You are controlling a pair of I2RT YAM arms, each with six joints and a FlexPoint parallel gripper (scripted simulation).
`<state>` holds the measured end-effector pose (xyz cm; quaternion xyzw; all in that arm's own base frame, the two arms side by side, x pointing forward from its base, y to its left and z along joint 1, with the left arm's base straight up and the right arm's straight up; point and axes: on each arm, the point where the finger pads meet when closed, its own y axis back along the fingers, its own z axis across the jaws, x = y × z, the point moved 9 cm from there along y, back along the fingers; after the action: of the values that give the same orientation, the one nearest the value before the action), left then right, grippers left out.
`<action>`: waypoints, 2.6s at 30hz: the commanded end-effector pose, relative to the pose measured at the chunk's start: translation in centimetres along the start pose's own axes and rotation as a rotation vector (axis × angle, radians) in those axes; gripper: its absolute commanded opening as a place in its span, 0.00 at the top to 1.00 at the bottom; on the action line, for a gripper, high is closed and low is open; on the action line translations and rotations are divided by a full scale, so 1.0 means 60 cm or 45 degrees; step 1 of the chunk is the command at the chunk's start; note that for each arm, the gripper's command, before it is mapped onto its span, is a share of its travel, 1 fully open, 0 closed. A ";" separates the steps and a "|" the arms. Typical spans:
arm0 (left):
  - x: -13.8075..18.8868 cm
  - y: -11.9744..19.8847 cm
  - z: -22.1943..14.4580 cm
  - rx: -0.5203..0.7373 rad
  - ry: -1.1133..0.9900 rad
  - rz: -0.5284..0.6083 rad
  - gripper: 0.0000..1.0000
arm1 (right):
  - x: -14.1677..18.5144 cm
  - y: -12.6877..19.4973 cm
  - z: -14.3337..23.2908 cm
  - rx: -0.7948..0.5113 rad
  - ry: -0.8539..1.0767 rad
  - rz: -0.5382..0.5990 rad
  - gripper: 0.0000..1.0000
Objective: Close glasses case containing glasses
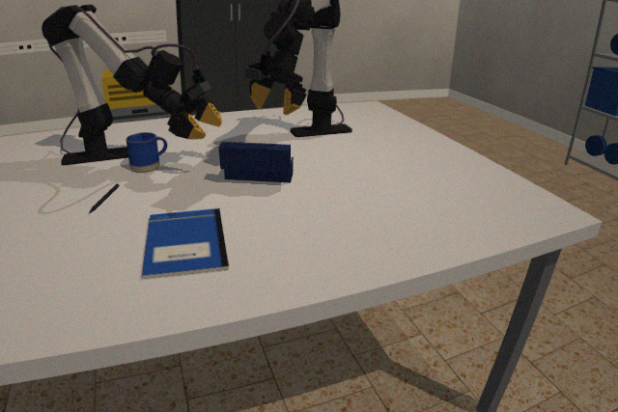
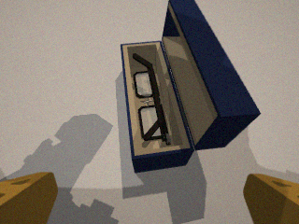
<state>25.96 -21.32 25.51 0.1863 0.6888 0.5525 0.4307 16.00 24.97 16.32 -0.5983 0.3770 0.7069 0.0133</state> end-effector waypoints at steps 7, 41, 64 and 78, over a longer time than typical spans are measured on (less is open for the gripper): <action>0.015 -0.065 0.112 0.335 -0.430 0.040 0.16 | -0.020 0.000 0.001 -0.015 0.008 -0.036 0.00; 0.117 -0.221 0.238 0.801 -1.093 -0.534 0.16 | -0.020 0.000 0.001 -0.015 0.008 -0.036 0.00; 0.126 -0.274 0.205 0.807 -1.080 -0.537 0.16 | -0.020 0.000 0.001 -0.015 0.008 -0.036 0.00; 0.124 -0.295 0.187 0.806 -1.082 -0.533 0.16 | -0.020 0.000 0.001 -0.015 0.008 -0.036 0.00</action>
<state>35.05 -14.34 7.74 0.3705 0.5957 0.1028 0.7052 15.99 24.97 16.32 -0.5982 0.3771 0.7069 0.0132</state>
